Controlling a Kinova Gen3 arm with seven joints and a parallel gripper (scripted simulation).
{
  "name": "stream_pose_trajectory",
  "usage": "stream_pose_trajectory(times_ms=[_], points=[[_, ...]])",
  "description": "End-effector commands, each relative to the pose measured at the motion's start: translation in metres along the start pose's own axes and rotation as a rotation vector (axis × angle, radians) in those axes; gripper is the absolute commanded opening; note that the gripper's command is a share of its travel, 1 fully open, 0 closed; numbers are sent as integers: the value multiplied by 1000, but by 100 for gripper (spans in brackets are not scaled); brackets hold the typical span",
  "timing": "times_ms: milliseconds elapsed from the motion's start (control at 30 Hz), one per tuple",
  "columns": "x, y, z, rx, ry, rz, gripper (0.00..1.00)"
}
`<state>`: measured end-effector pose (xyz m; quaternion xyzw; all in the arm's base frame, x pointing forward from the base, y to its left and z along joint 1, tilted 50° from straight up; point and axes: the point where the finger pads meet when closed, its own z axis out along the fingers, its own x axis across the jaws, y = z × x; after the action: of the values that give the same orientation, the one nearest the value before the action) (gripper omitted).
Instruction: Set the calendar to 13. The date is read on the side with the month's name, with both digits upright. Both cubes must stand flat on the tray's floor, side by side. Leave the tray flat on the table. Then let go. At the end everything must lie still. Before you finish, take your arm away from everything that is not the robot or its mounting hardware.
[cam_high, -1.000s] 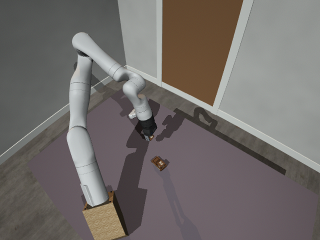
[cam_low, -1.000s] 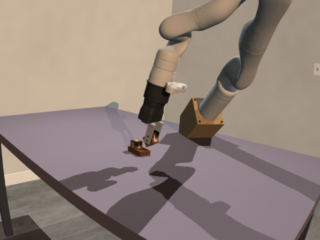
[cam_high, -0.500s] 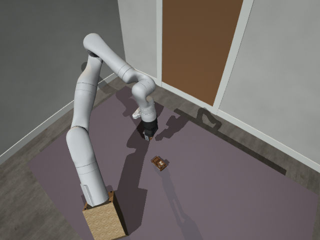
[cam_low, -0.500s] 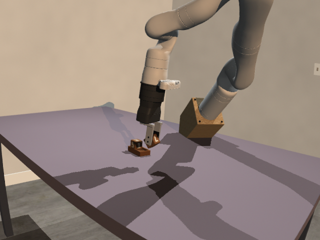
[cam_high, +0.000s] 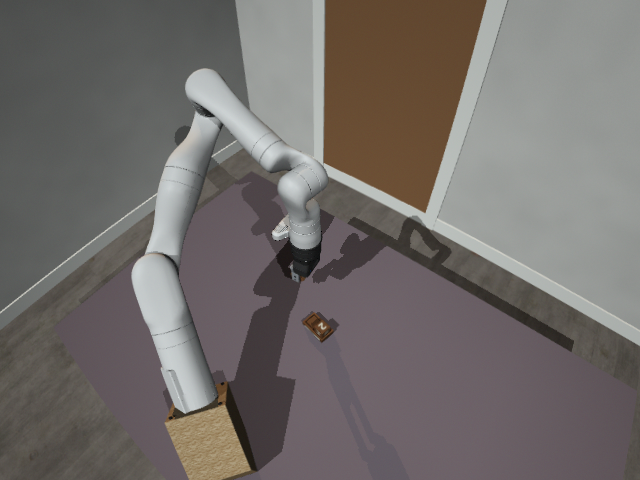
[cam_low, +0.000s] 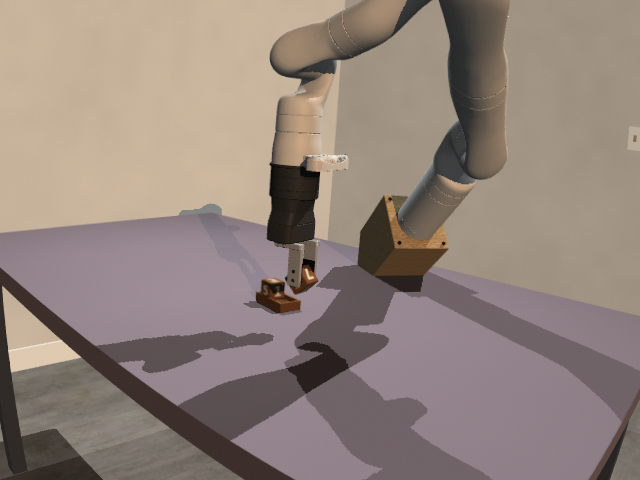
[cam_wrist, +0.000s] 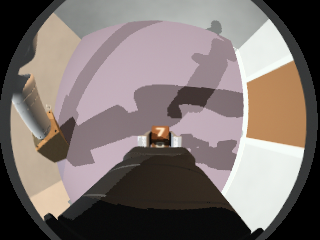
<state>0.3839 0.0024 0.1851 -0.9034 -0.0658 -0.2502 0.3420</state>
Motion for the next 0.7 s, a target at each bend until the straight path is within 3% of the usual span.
stream_pose_trajectory(times_ms=[0, 233, 500, 667], points=[[-1, 2, 0, -1, 0, 6, 60], [-1, 3, 1, 34, -3, 5, 60], [0, 4, 2, 175, -6, 4, 60], [-1, 5, 1, 224, -3, 5, 60]])
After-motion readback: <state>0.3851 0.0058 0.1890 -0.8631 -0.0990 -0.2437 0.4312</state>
